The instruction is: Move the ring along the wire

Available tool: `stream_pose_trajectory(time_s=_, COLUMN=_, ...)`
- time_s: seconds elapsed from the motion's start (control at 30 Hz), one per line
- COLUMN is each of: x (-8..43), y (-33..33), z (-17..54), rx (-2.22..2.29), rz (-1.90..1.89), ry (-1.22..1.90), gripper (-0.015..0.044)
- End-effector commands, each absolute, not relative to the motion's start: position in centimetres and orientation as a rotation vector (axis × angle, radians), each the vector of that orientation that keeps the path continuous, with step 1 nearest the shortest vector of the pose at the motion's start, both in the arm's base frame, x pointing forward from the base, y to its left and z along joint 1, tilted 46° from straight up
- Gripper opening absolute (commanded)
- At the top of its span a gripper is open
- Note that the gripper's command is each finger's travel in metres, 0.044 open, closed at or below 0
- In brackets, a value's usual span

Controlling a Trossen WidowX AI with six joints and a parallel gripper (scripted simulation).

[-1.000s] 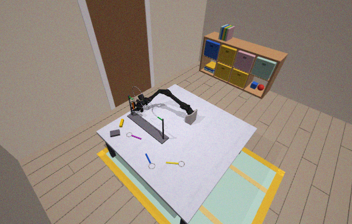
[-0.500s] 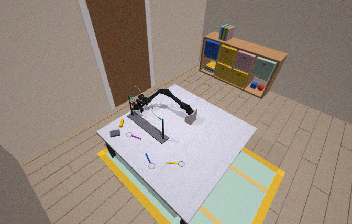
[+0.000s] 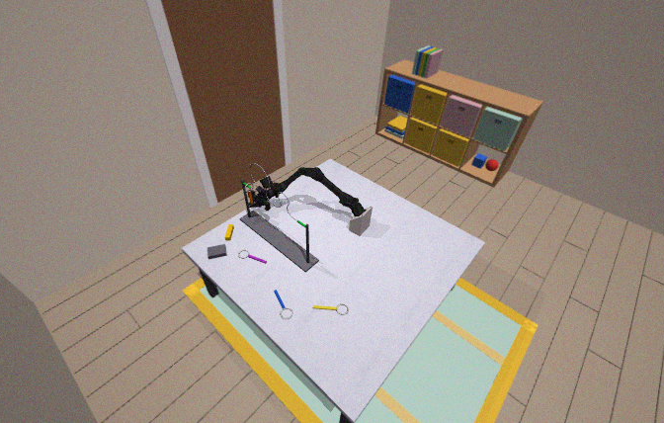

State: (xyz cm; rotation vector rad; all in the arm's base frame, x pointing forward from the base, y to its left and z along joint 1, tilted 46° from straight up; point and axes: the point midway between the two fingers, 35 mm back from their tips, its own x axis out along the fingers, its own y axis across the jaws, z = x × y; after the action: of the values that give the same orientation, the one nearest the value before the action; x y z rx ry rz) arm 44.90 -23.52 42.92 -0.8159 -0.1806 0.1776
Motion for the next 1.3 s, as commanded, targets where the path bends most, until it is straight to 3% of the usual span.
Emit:
stream_pose_trajectory(time_s=0.0, x=44.75, y=-22.90, z=43.25, rx=-0.812, rz=0.176, ry=-0.180, gripper=-0.0150)
stream_pose_trajectory(time_s=1.27, x=44.46, y=-22.56, z=42.80, rx=-0.813, rz=0.167, ry=-0.161, gripper=-0.0150)
